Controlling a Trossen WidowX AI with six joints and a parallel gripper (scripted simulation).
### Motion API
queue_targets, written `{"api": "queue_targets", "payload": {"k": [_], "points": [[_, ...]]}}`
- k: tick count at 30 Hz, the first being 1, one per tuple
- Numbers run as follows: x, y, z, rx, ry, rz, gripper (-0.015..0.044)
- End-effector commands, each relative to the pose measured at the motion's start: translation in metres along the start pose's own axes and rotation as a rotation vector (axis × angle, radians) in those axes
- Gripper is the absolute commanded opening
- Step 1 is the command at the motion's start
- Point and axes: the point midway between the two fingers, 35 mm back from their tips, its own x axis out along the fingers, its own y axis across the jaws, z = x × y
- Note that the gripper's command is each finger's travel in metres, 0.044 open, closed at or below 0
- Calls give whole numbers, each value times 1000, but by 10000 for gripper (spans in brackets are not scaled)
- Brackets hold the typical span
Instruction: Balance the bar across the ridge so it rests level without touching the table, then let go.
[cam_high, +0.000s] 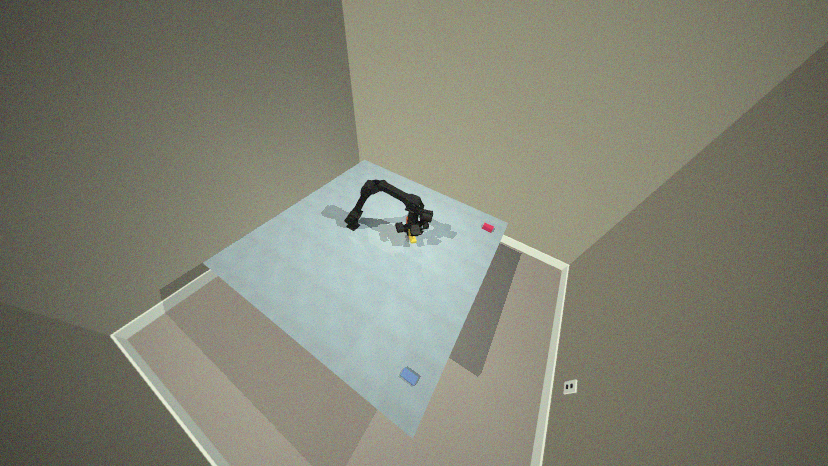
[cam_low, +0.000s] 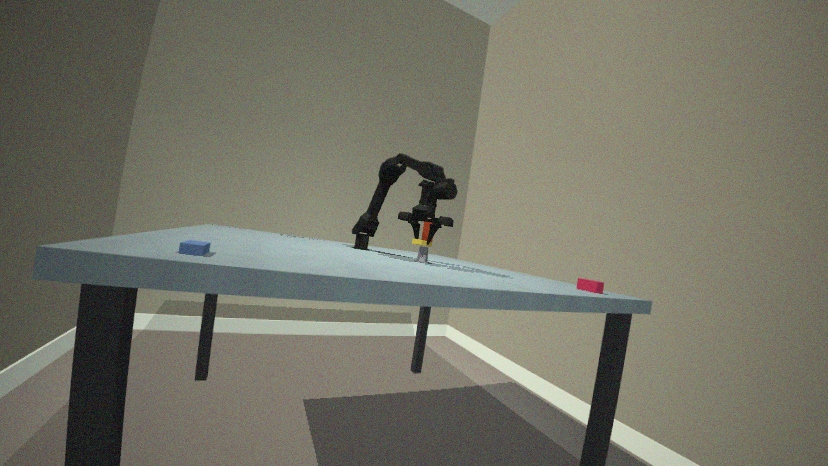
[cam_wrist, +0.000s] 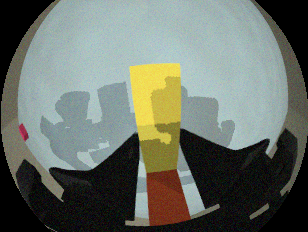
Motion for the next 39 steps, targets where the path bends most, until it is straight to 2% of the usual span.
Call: {"api": "queue_targets", "payload": {"k": [1,4,14,18,26,39], "points": [[0,0,0,0,0,0,185],[0,0,0,0,0,0,185],[0,0,0,0,0,0,440],[-8,1,1,0,-2,4,440],[-98,-1,-1,0,-26,44,440],[-100,-1,-1,0,-26,45,440]]}}
